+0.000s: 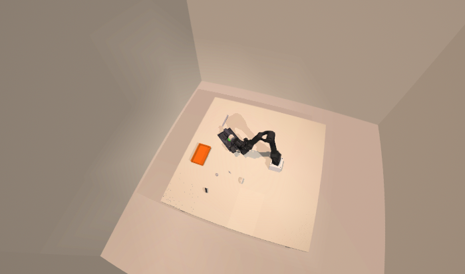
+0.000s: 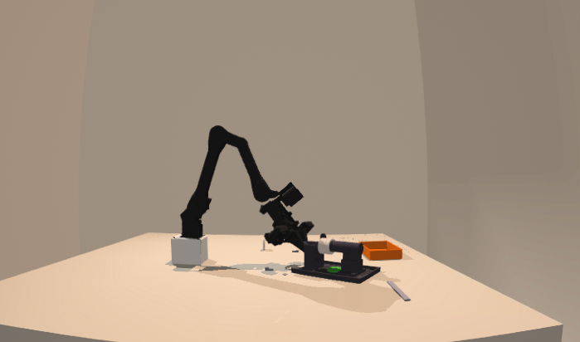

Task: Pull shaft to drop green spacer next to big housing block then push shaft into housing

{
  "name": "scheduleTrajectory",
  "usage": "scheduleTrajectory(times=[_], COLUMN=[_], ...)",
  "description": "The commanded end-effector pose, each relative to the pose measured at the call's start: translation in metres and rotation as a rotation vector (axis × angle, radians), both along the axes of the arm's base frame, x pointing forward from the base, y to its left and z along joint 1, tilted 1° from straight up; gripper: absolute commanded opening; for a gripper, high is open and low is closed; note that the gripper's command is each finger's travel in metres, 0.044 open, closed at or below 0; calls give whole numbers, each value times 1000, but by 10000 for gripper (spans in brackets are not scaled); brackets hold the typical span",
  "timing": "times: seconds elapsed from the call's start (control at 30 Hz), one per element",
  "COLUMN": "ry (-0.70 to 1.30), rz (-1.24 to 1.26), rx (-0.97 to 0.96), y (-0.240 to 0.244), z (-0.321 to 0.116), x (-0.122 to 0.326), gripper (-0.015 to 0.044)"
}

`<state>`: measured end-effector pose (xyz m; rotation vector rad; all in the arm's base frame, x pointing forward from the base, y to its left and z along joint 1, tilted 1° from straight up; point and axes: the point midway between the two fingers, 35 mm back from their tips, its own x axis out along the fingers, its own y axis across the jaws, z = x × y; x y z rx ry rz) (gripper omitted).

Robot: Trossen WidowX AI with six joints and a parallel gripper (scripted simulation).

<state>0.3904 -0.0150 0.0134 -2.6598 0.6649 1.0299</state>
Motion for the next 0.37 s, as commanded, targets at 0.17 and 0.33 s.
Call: scheduleTrajectory(times=[0.17,0.33], ry=[0,0], rz=[0,0], rx=[0,0], y=[0,1], z=[0,1], x=[0,-1], gripper=[210,341])
